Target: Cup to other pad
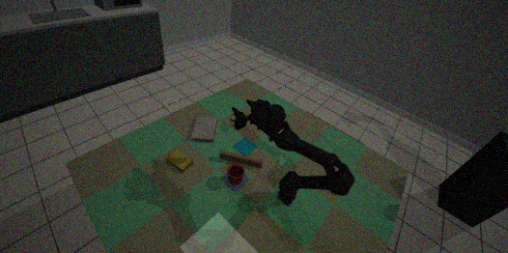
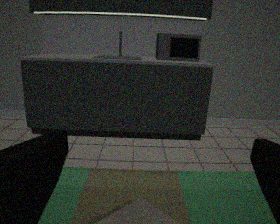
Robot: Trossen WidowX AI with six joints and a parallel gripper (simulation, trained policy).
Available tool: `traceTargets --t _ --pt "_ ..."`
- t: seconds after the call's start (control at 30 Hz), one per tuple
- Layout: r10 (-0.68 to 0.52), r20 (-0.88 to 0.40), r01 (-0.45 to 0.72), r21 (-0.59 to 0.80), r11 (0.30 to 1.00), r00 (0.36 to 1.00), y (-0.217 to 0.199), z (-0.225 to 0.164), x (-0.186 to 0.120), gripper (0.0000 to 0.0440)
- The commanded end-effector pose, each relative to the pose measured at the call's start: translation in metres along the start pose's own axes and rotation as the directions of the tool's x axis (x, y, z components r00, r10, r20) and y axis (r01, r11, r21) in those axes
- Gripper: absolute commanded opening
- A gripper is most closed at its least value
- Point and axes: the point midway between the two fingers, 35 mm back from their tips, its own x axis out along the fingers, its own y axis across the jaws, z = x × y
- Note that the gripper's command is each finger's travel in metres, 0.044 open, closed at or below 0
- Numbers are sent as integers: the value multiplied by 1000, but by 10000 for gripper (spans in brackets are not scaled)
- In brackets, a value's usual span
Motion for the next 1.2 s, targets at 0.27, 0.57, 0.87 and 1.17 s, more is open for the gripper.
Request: traceTargets --t 0.27,0.57,0.87,1.17 --pt "36 -52 -35 20 999 998 8 -2 -3 164" --pt "79 -133 -67 88 994 988 18 -3 -2 86" --pt "128 -225 -85 190 978 966 32 -3 -1 108" --pt "173 -323 -73 299 951 931 46 -4 0 116"
